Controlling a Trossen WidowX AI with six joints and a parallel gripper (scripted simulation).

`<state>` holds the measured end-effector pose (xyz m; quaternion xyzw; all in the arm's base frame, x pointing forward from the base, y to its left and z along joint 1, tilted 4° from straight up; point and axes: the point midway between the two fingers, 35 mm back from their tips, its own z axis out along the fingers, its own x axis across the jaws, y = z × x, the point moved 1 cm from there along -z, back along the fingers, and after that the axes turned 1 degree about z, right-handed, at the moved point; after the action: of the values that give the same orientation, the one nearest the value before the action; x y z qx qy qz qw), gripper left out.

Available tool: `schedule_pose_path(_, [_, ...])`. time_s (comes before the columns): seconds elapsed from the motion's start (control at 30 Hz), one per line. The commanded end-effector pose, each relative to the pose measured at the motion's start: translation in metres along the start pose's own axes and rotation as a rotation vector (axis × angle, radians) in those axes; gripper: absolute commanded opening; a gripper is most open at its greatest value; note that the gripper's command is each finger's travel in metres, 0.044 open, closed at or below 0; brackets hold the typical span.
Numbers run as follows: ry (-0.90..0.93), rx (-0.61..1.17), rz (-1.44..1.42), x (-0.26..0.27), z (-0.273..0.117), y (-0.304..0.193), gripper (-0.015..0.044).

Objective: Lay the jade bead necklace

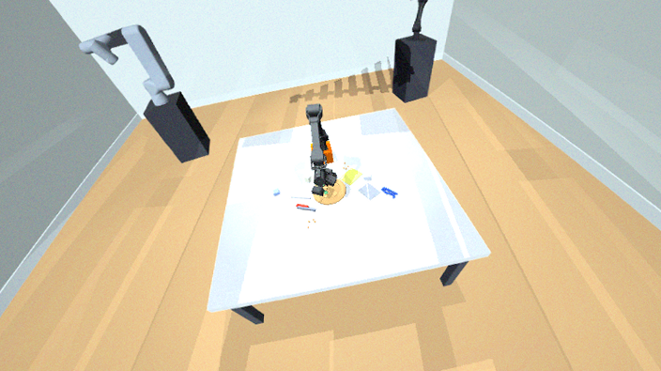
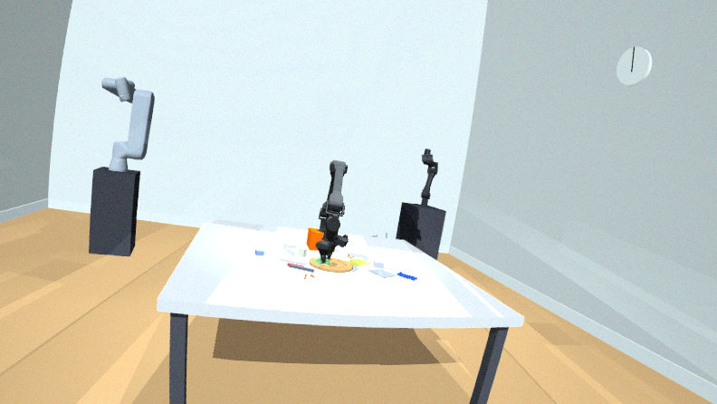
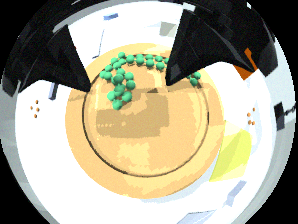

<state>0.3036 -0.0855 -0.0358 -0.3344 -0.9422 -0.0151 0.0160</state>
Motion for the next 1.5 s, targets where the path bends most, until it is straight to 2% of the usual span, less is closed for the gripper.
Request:
schedule_pose_path(0.0, [-0.001,0.0,0.001,0.0,-0.002,0.0,0.044])
schedule_pose_path(0.67, [0.002,0.001,0.004,0.0,-0.006,0.0,0.044])
schedule_pose_path(0.87, [0.001,0.0,0.068,-0.006,-0.036,0.009,0.0282])
schedule_pose_path(0.97, [0.001,0.0,0.071,-0.006,-0.037,0.009,0.0204])
schedule_pose_path(1.13, [0.002,0.0,0.071,-0.006,-0.022,0.009,0.02])
schedule_pose_path(1.17, [-0.012,-0.005,0.064,-0.009,-0.032,0.01,0.02])
schedule_pose_path(1.47, [-0.008,-0.004,0.066,-0.008,-0.022,0.01,0.02])
